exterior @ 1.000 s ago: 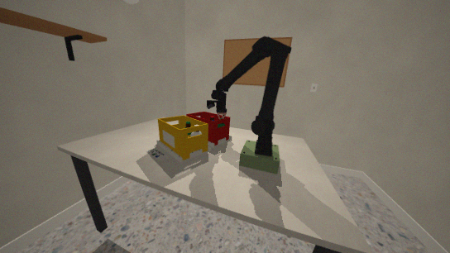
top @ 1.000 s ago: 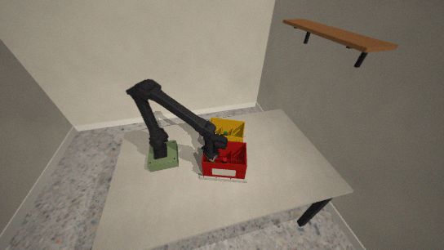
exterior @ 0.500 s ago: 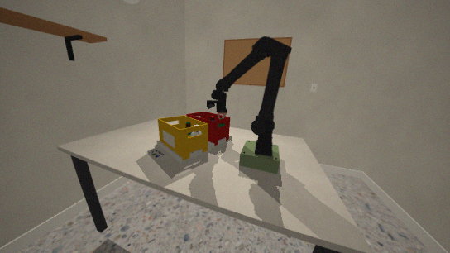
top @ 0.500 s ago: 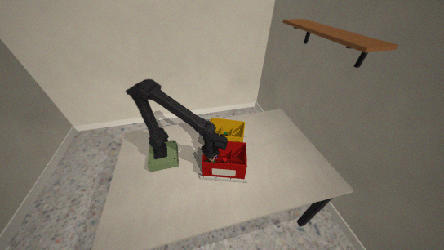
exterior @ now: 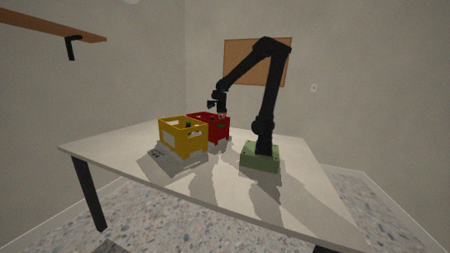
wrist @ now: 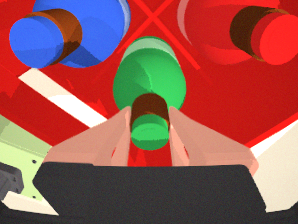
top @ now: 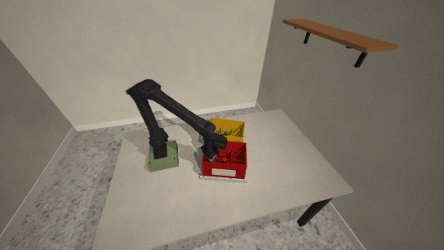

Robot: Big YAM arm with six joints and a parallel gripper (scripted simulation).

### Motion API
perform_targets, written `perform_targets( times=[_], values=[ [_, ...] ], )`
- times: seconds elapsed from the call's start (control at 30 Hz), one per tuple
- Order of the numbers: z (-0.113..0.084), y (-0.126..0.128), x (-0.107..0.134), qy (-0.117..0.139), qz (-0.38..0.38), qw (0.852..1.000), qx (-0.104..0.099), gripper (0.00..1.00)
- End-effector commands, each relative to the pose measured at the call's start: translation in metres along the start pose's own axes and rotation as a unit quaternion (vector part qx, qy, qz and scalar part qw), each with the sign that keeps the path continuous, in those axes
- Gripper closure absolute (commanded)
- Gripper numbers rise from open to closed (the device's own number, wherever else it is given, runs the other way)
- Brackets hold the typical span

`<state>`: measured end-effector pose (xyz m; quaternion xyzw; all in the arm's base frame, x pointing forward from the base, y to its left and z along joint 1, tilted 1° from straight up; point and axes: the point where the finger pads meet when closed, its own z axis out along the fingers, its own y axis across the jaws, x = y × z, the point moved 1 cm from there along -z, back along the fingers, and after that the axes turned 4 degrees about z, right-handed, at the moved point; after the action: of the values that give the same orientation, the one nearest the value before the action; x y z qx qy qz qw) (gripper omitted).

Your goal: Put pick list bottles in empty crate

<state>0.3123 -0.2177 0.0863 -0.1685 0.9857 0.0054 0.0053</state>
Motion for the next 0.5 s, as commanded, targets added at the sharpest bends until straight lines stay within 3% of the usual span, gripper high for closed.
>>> perform_targets(
  times=[0.0, 0.47],
  values=[
    [-0.036, -0.012, -0.013, -0.02, 0.001, 0.999, 0.026, 1.0],
    [-0.057, -0.013, -0.011, -0.019, 0.001, 0.999, 0.028, 1.0]
  ],
)
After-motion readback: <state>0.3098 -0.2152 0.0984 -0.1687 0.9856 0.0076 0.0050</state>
